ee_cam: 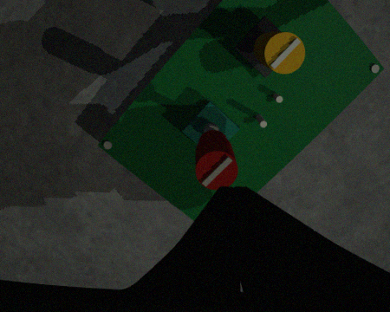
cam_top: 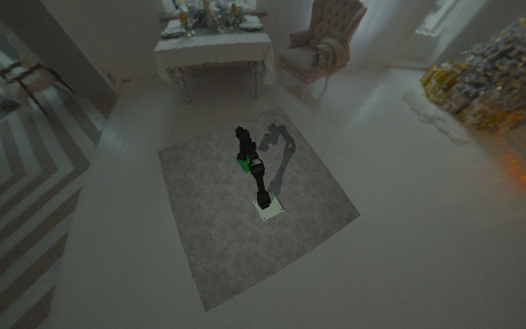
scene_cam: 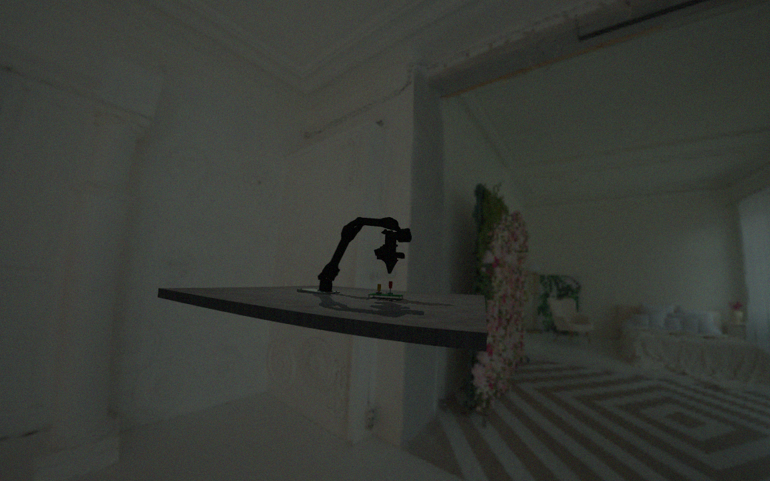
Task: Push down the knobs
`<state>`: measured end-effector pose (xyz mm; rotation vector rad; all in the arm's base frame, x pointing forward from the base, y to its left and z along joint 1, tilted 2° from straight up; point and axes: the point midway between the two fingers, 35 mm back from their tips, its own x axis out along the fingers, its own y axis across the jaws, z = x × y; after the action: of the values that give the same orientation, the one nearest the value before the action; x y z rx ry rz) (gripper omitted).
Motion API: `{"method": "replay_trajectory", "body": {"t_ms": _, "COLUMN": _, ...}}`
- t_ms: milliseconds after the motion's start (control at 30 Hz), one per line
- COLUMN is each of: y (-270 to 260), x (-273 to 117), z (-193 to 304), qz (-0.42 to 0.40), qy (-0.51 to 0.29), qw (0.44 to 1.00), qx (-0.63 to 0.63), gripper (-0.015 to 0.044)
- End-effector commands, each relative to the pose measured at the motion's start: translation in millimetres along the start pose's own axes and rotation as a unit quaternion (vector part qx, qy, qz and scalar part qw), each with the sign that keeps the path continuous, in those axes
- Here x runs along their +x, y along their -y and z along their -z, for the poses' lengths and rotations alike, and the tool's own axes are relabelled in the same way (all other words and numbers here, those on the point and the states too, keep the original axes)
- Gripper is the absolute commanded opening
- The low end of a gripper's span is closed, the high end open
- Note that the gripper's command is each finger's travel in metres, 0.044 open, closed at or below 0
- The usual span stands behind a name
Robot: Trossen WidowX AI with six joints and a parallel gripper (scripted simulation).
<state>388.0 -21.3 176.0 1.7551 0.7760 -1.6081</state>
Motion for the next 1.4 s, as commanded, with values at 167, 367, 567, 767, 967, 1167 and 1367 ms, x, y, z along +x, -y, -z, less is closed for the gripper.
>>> {"method": "replay_trajectory", "body": {"t_ms": 167, "y": -1, "x": -4, "z": 5, "qz": 0.003, "qy": -0.001, "qw": 0.988, "qx": 0.154, "gripper": 0.0}}
{"method": "replay_trajectory", "body": {"t_ms": 367, "y": -2, "x": -7, "z": 7, "qz": 0.005, "qy": 0.0, "qw": 0.967, "qx": 0.254, "gripper": 0.0}}
{"method": "replay_trajectory", "body": {"t_ms": 567, "y": -2, "x": -7, "z": 8, "qz": 0.005, "qy": 0.001, "qw": 0.964, "qx": 0.265, "gripper": 0.0}}
{"method": "replay_trajectory", "body": {"t_ms": 767, "y": -2, "x": 13, "z": 8, "qz": 0.005, "qy": 0.001, "qw": 0.964, "qx": 0.265, "gripper": 0.0}}
{"method": "replay_trajectory", "body": {"t_ms": 967, "y": -2, "x": 16, "z": 8, "qz": 0.005, "qy": 0.001, "qw": 0.964, "qx": 0.265, "gripper": 0.0}}
{"method": "replay_trajectory", "body": {"t_ms": 1167, "y": -2, "x": 24, "z": 8, "qz": 0.005, "qy": 0.001, "qw": 0.964, "qx": 0.265, "gripper": 0.0}}
{"method": "replay_trajectory", "body": {"t_ms": 1367, "y": -2, "x": 33, "z": 8, "qz": 0.005, "qy": 0.0, "qw": 0.964, "qx": 0.265, "gripper": 0.0}}
